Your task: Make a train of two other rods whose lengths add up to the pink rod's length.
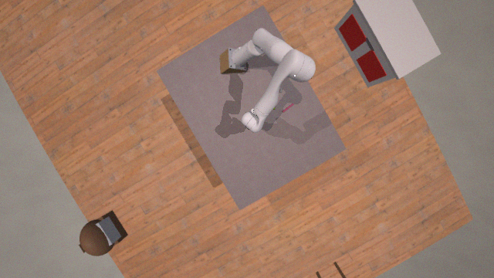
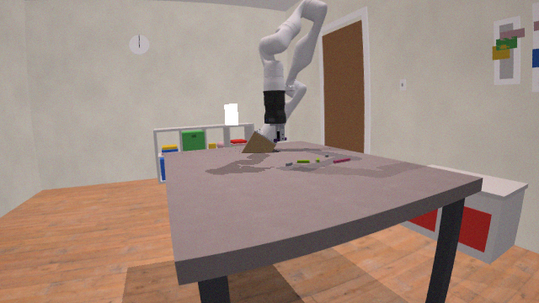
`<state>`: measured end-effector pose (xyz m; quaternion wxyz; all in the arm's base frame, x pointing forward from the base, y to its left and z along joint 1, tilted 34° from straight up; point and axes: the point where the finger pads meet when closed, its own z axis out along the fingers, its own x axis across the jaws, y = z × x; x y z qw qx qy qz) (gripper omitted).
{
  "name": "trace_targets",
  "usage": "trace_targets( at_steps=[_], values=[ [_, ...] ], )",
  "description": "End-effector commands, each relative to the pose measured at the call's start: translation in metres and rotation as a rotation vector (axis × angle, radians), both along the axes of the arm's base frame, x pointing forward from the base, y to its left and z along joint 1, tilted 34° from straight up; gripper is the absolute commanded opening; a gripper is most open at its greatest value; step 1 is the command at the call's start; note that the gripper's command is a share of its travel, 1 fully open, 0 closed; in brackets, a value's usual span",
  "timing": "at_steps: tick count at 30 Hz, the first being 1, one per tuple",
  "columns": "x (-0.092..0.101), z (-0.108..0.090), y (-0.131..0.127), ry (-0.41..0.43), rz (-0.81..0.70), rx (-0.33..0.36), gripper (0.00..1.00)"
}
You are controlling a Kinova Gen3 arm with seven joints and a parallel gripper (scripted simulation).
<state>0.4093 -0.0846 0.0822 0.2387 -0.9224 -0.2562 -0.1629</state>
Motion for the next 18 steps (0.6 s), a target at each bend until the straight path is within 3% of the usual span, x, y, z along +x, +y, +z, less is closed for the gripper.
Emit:
trace_targets(
  at_steps=[1, 9, 18],
  values=[
    [0.000, 0.000, -0.001, -0.001, -0.001, -0.001, 0.24],
    [0.001, -0.005, 0.003, -0.001, -0.001, -0.001, 0.24],
    [0.007, -0.032, 0.019, -0.001, -0.001, -0.001, 0.24]
  ],
)
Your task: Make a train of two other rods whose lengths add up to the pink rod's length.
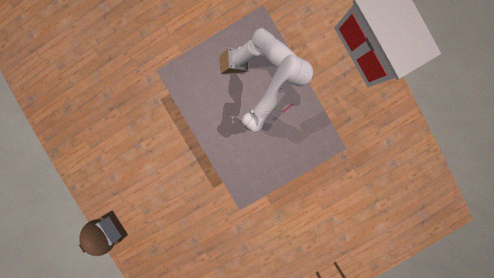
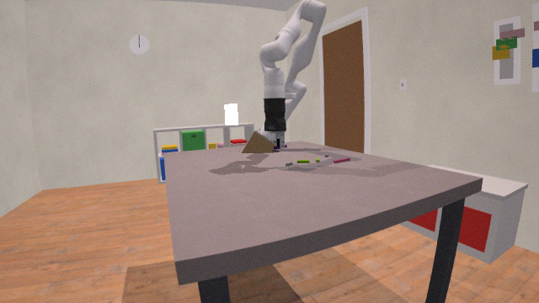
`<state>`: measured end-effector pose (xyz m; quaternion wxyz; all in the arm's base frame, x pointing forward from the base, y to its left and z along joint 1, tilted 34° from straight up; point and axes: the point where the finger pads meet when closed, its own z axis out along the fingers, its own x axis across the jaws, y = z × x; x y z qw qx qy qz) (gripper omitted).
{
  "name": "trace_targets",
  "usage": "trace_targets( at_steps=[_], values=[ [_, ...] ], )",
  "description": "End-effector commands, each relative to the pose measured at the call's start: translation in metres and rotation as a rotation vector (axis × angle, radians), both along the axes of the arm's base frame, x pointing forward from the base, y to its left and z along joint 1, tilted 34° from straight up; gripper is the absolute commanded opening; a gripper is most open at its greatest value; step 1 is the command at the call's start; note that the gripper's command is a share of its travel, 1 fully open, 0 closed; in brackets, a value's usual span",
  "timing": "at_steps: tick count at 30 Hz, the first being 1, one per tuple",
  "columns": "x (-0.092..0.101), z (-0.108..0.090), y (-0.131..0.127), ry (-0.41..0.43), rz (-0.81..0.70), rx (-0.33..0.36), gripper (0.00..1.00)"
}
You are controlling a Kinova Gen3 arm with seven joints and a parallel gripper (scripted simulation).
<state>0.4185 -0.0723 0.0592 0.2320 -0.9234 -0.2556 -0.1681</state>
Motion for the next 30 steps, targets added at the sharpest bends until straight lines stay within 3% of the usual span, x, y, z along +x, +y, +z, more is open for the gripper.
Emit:
trace_targets(
  at_steps=[1, 15, 30],
  values=[
    [-0.001, -0.013, 0.009, 0.011, 0.006, 0.009, 0.24],
    [0.007, -0.047, 0.031, 0.011, 0.006, 0.009, 0.24],
    [0.007, -0.050, 0.033, 0.011, 0.006, 0.009, 0.24]
  ],
)
